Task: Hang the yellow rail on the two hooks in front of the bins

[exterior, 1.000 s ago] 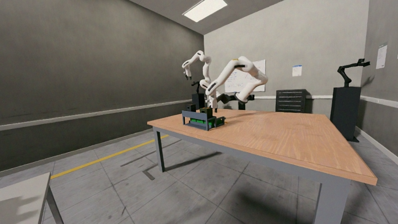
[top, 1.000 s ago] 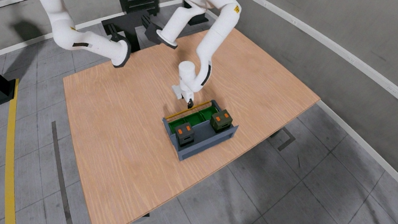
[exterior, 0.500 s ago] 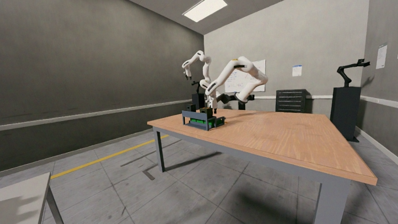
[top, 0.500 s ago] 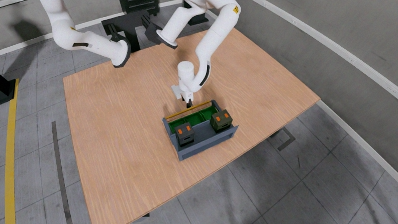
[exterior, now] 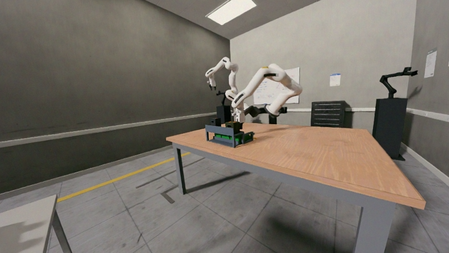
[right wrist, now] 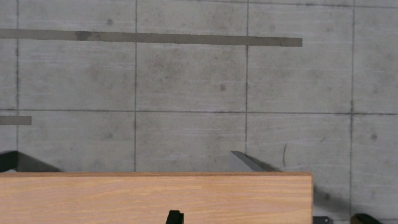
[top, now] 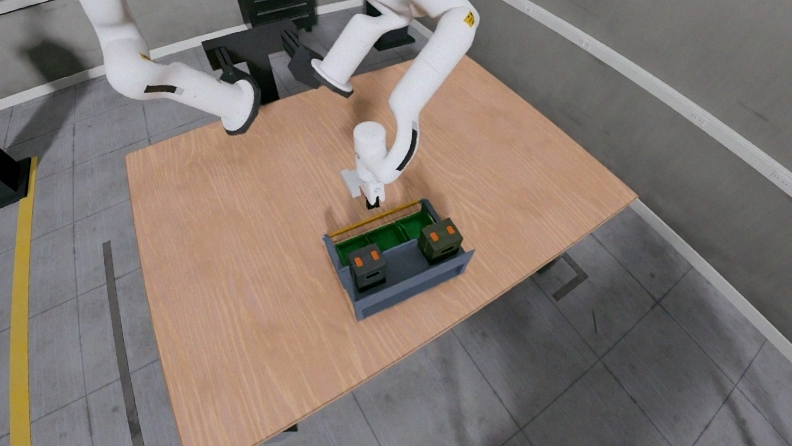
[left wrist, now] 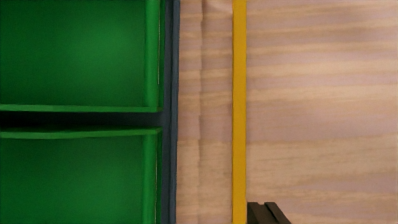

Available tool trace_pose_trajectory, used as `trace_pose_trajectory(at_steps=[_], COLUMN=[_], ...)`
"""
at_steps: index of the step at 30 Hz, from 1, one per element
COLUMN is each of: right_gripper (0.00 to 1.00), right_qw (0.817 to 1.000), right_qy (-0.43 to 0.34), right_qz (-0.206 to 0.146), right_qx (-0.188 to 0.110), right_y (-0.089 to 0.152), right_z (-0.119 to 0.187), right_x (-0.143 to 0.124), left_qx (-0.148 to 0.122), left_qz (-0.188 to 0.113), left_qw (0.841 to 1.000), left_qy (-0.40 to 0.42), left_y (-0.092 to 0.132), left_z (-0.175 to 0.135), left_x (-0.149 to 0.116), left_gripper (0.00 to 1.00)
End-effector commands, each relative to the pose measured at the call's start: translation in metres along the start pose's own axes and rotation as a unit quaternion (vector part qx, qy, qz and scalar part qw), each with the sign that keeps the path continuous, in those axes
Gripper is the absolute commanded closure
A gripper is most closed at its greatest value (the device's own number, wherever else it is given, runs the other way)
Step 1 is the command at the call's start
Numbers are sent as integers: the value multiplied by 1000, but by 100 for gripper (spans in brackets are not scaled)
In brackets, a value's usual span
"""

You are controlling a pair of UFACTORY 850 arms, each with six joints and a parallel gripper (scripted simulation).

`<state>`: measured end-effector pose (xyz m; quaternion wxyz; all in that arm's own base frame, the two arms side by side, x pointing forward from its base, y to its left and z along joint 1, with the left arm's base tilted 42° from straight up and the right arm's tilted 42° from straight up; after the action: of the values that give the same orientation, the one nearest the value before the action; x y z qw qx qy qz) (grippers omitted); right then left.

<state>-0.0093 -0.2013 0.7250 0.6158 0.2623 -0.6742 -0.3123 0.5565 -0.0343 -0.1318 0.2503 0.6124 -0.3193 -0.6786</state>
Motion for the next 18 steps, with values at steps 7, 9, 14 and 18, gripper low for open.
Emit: trace_pose_trajectory(at_steps=[7,9,14,18], right_gripper=[0,0,0,0], right_qw=[1000,1000,1000,1000], right_qy=[0,0,0,0], right_qz=[1,1,1,1], right_qx=[0,0,0,0], right_y=[1,1,1,1], right_z=[0,0,0,0], right_x=[0,0,0,0], left_qx=[1,1,1,1], left_qz=[0,0,0,0], left_qw=[1000,1000,1000,1000], left_qy=[0,0,0,0], left_y=[1,1,1,-8], left_z=[-1,-1,-1,-1], left_x=[0,0,0,0], left_gripper=[100,100,100,100])
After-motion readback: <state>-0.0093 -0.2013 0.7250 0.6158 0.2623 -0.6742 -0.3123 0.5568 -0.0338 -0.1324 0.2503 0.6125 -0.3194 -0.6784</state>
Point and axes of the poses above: on each arm, the point where the finger pads meet when closed, its own y axis back along the fingers, its own z axis across the jaws, x = y × z, the point moved 3 cm from there along y, back along the fingers, and after that the axes turned 4 degrees about -y, right-handed, at the moved point
